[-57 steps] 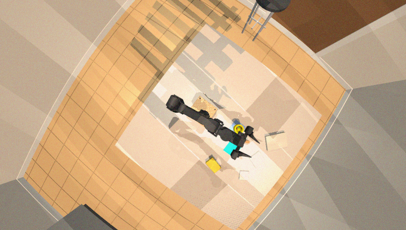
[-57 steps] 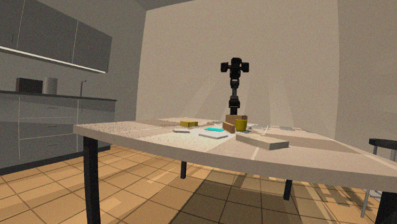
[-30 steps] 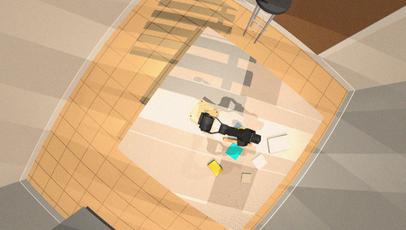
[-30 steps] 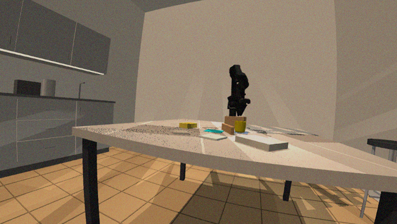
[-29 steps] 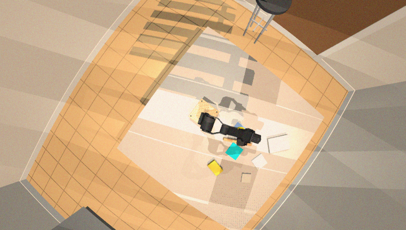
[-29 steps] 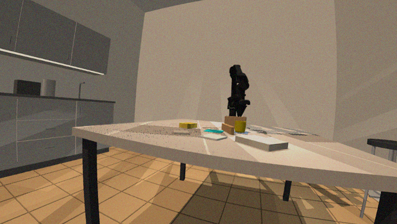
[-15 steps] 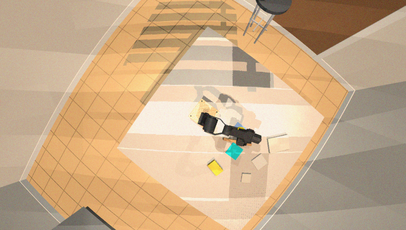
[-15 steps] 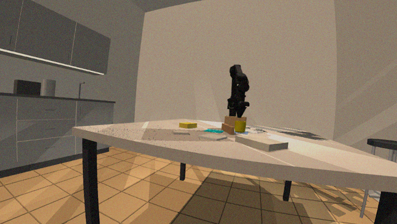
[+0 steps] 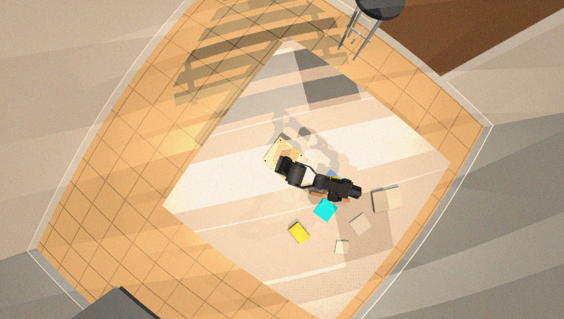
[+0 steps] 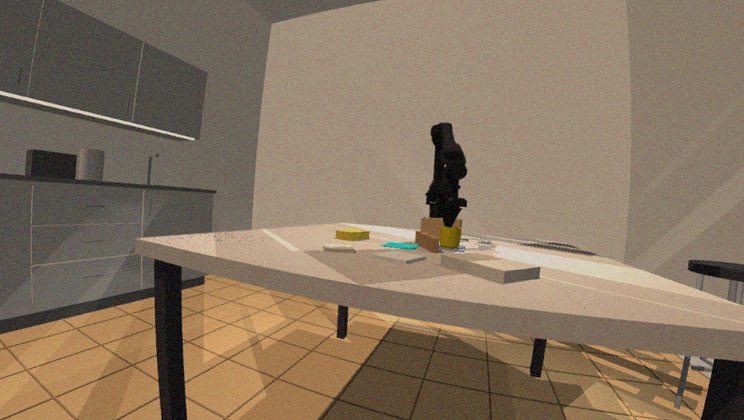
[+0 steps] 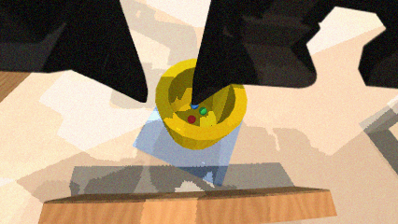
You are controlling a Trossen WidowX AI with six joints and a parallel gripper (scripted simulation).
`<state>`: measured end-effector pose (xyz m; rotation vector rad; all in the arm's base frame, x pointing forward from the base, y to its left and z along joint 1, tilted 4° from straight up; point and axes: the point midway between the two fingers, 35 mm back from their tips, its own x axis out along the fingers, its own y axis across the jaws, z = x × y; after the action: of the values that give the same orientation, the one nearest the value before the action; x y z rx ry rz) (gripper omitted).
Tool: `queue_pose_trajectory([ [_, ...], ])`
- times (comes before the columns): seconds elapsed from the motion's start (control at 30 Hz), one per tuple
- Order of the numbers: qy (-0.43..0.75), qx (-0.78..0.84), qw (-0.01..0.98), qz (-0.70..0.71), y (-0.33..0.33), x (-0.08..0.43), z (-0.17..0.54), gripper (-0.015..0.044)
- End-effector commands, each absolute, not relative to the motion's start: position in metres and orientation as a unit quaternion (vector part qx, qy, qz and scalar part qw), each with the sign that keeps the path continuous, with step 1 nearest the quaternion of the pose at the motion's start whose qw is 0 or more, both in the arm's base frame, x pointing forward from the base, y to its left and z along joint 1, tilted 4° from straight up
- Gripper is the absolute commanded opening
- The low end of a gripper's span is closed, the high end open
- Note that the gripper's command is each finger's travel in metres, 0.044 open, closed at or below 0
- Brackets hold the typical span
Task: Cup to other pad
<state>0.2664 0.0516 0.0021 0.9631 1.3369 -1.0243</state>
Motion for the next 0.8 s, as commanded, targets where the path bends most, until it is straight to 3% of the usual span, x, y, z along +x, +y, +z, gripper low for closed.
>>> queue_pose_trajectory([
  [0.0, 0.569, 0.407, 0.563, -0.441, 0.05, 0.263, -0.007, 0.0167],
  [0.77, 0.569, 0.407, 0.563, -0.441, 0.048, 0.26, -0.033, 0.0167],
])
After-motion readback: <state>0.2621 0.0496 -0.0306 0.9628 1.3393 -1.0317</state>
